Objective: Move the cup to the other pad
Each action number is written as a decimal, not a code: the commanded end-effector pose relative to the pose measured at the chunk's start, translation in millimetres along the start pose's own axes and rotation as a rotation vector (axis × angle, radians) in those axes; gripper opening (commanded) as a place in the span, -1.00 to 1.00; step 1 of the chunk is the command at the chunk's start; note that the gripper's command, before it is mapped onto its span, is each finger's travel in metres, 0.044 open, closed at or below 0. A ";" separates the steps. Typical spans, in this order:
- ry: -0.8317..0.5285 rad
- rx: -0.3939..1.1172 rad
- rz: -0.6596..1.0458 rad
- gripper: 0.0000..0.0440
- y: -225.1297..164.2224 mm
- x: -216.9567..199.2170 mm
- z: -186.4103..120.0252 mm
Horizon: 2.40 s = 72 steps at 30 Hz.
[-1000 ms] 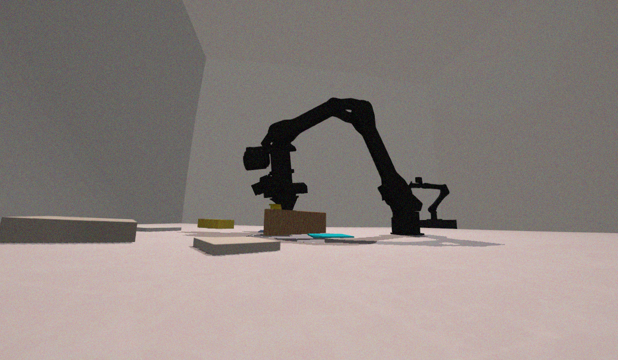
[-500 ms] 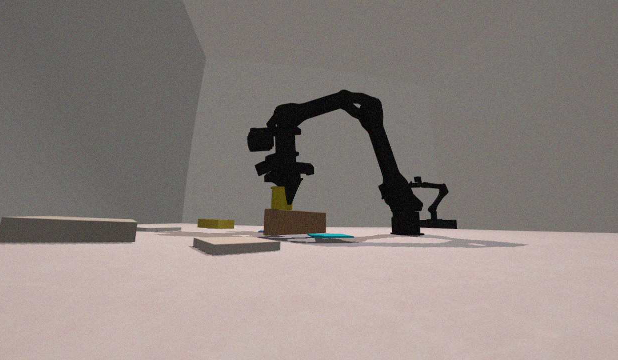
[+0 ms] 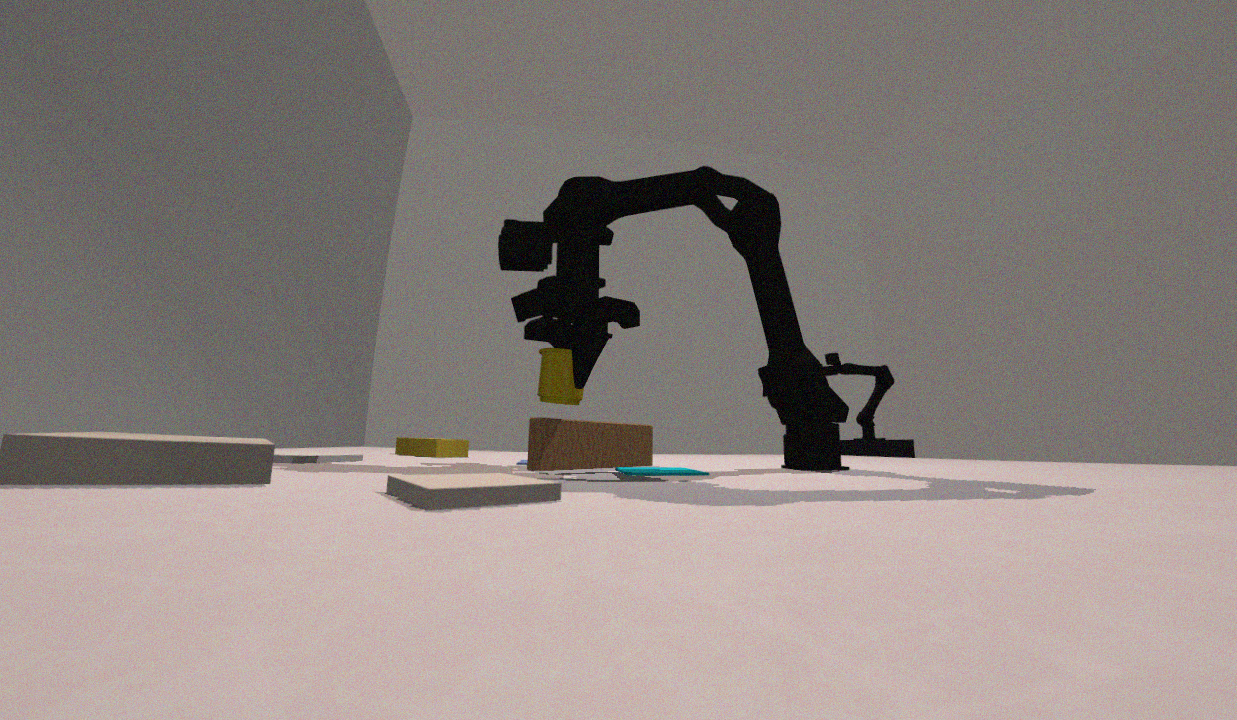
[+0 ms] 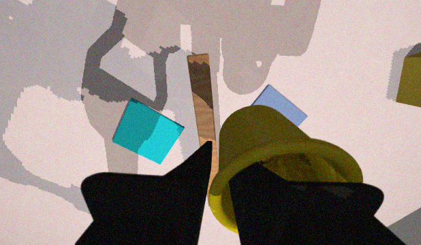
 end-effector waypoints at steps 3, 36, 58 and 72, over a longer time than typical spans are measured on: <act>-0.005 -0.019 -0.021 -0.93 0.5 14.6 -6.4; -0.030 -0.073 -0.082 -1.00 -26.0 95.0 0.7; -0.032 -0.084 -0.041 -0.99 -56.0 114.4 42.2; -0.036 -0.082 -0.008 -0.80 -72.6 119.9 67.2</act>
Point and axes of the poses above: the point midway between the two fingers, 35 mm back from their tips, its own z axis out along the fingers, its own x axis across the jaws, y = z × x, the point moved 5 cm from there along -z, back along the fingers, and after that the axes turned 11 degrees about z, right-handed, at the moved point
